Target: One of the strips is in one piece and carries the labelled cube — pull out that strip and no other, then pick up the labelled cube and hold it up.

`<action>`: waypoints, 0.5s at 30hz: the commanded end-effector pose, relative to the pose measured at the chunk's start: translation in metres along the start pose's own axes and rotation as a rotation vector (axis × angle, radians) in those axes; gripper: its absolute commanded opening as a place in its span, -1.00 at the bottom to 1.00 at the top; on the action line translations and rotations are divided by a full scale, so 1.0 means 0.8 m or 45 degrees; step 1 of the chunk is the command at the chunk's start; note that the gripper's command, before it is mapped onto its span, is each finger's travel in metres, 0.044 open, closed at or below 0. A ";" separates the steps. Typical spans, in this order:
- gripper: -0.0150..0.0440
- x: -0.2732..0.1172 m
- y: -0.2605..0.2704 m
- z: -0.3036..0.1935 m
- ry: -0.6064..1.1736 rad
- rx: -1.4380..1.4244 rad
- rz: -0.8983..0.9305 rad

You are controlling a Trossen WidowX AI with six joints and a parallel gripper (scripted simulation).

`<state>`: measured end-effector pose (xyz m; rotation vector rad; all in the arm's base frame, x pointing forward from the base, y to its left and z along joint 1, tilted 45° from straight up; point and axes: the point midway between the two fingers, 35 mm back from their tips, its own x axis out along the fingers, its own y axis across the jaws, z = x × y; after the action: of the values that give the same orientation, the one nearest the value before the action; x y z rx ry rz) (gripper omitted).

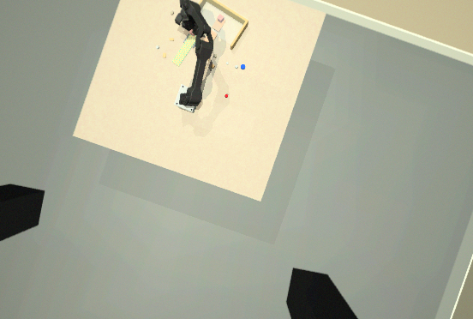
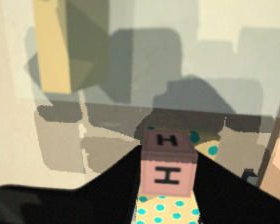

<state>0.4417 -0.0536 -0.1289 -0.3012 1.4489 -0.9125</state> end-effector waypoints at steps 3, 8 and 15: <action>-0.49 -0.008 -0.003 -0.007 0.001 -0.001 0.000; -0.49 -0.022 -0.010 -0.023 0.002 -0.004 -0.001; -0.49 -0.040 -0.022 -0.047 0.005 -0.008 -0.003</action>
<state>0.4135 -0.0331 -0.1033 -0.3086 1.4498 -0.9089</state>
